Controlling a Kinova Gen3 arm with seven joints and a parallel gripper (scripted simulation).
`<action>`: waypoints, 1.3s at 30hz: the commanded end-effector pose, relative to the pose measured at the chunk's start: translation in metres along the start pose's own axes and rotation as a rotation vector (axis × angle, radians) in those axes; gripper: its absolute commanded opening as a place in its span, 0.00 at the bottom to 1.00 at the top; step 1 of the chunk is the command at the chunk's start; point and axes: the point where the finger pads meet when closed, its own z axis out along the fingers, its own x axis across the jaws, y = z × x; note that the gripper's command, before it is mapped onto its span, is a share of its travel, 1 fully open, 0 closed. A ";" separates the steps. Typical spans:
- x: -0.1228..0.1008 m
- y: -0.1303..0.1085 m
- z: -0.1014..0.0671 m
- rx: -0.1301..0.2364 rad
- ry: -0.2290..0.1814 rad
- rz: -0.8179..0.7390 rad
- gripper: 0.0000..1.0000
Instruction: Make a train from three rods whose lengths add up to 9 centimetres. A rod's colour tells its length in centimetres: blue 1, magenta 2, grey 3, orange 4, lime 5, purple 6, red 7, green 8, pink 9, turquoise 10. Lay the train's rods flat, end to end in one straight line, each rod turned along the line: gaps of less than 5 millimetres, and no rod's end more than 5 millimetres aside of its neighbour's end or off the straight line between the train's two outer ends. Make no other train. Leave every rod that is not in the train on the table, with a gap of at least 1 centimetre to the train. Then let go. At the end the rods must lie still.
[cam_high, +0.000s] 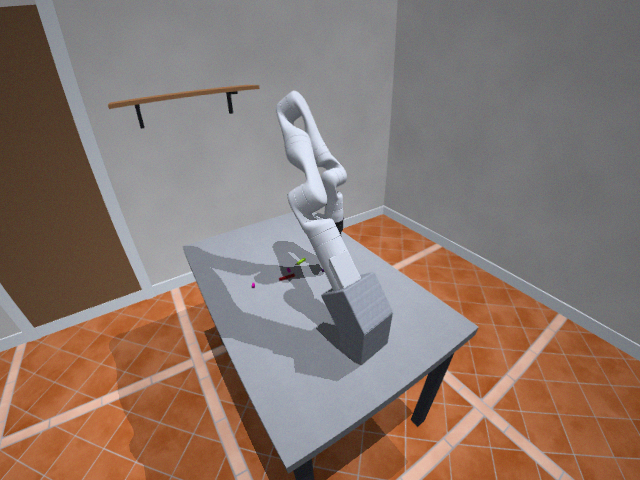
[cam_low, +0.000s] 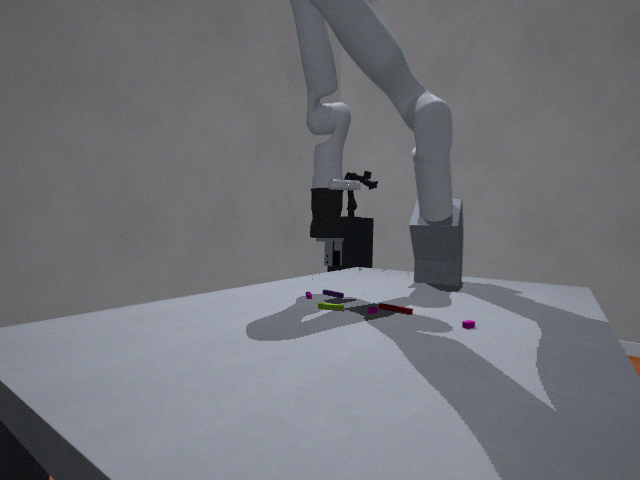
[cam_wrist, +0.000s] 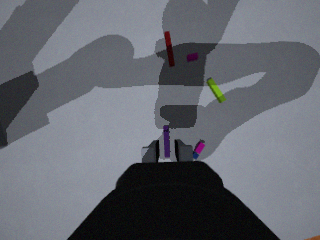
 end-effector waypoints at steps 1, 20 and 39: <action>0.000 0.000 0.000 -0.001 0.001 0.000 0.54; 0.000 0.000 0.005 0.000 0.002 0.000 0.54; 0.000 0.000 0.028 0.000 0.002 0.000 0.54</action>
